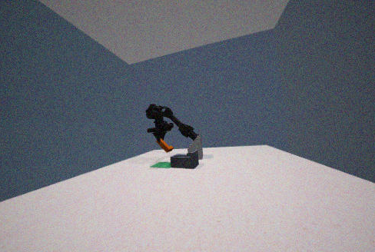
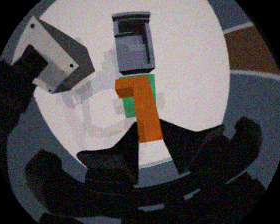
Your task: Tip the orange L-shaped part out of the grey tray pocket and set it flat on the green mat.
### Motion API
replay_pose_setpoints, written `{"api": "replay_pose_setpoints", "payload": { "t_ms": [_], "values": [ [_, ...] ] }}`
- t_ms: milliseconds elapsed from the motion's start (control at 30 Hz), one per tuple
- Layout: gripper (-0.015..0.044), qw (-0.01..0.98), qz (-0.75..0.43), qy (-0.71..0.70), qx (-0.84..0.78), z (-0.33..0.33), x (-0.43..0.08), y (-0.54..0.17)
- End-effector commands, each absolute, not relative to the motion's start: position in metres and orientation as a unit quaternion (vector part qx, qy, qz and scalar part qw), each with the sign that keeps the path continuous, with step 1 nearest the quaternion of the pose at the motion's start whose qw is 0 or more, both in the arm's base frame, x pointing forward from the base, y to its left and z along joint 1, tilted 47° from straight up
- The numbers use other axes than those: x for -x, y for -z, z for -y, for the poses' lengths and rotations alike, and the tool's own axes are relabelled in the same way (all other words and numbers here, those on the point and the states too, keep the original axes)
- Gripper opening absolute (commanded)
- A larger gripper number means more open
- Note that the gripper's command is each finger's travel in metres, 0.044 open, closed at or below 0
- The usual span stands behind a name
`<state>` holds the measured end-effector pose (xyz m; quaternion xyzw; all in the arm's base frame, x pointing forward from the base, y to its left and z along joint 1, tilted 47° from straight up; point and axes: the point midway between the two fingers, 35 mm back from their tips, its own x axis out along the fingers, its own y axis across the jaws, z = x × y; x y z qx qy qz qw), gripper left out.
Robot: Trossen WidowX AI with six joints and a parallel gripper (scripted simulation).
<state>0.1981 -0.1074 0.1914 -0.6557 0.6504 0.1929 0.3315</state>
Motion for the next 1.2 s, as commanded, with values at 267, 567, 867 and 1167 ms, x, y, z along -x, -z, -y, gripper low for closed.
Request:
{"api": "replay_pose_setpoints", "payload": {
  "t_ms": [267,567,867,1167],
  "values": [
    [0.0,0.332,-0.647,-0.19,0.659,0.116,-0.199,-0.192],
    [0.0,0.332,-0.647,-0.189,0.659,0.126,-0.2,-0.183],
    [0.0,0.332,-0.647,-0.189,0.66,0.136,-0.201,-0.173],
    [0.0,0.332,-0.647,-0.188,0.66,0.146,-0.202,-0.164]
  ]
}}
